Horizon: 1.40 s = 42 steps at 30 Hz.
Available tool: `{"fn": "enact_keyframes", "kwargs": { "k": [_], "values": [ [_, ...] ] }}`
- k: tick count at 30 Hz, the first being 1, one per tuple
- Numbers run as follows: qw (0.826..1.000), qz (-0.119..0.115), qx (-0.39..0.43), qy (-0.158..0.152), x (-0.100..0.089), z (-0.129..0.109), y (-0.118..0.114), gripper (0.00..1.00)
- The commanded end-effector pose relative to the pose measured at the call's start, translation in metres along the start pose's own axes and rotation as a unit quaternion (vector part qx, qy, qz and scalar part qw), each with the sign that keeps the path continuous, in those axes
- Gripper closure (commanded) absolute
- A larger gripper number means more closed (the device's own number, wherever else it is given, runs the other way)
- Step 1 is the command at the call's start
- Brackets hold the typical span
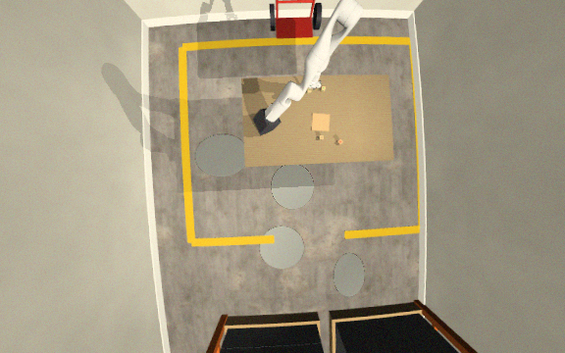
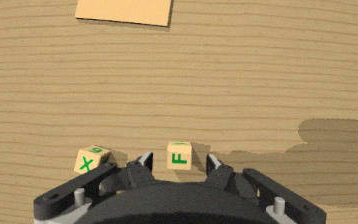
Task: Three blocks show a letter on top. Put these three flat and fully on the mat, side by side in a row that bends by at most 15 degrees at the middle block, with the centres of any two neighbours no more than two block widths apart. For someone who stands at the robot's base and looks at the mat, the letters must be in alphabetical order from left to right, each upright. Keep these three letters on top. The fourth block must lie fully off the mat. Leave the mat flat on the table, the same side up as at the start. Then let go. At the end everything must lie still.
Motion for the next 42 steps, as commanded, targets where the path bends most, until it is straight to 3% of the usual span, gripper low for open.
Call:
{"fn": "enact_keyframes", "kwargs": {
  "k": [1, 16, 26, 42],
  "values": [
    [1.000, 0.000, 0.000, 0.000, 0.000, 0.000, 0.000, 0.33],
    [1.000, 0.000, 0.000, 0.000, 0.015, 0.000, 0.000, 0.33],
    [1.000, 0.000, 0.000, 0.000, 0.035, 0.000, 0.000, 0.33],
    [1.000, 0.000, 0.000, 0.000, 0.037, 0.000, 0.000, 0.33]
  ]
}}
Point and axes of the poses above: the point where the finger pads meet when closed, its own x axis out along the fingers, its own y axis across the jaws, z = x × y, the point moved 8 cm from there along -x, back along the fingers, and after that the axes turned 14 degrees about -x, right-handed, at the moved point
